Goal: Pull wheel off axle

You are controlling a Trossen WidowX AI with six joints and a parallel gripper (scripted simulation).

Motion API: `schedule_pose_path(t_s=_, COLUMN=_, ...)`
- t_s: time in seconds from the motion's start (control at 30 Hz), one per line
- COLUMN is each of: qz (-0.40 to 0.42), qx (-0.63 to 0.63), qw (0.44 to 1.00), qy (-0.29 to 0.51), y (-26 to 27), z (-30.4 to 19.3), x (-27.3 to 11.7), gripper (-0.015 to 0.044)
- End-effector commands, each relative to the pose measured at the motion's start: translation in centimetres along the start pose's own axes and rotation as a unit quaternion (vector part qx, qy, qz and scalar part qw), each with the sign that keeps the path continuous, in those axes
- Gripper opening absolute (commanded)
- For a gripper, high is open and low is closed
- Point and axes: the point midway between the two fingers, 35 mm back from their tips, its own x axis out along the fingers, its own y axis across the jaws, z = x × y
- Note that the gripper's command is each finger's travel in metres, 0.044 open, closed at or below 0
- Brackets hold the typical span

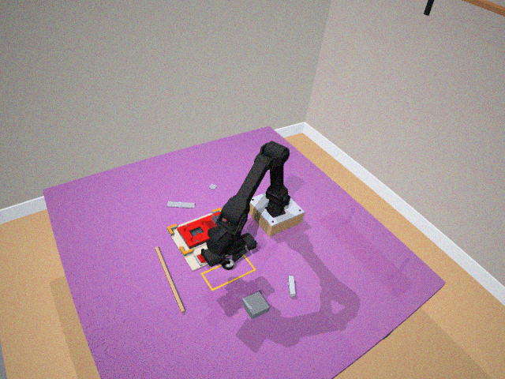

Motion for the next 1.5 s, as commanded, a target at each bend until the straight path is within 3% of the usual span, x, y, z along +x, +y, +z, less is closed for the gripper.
schedule_pose_path(t_s=0.0, qz=-0.013, qx=0.002, qw=1.0, qy=-0.003, y=-0.7, z=0.2, x=3.6, gripper=0.0)
schedule_pose_path(t_s=0.1, qz=-0.013, qx=0.002, qw=1.0, qy=-0.003, y=-0.9, z=0.3, x=5.2, gripper=0.0)
schedule_pose_path(t_s=0.4, qz=-0.013, qx=0.002, qw=1.0, qy=-0.003, y=-1.0, z=0.3, x=5.3, gripper=0.0)
schedule_pose_path(t_s=0.77, qz=-0.008, qx=0.0, qw=1.0, qy=-0.003, y=-0.6, z=0.2, x=4.7, gripper=0.0289)
schedule_pose_path(t_s=1.03, qz=-0.012, qx=0.002, qw=1.0, qy=-0.003, y=-0.5, z=0.2, x=-0.9, gripper=0.03)
schedule_pose_path(t_s=1.17, qz=-0.012, qx=0.002, qw=1.0, qy=-0.003, y=-0.5, z=0.2, x=-1.1, gripper=0.03)
schedule_pose_path(t_s=1.33, qz=-0.009, qx=0.0, qw=1.0, qy=-0.003, y=-1.7, z=0.7, x=-1.6, gripper=0.0431)
schedule_pose_path(t_s=1.47, qz=-0.011, qx=-0.002, qw=1.0, qy=-0.002, y=-4.3, z=1.8, x=-3.6, gripper=0.044)
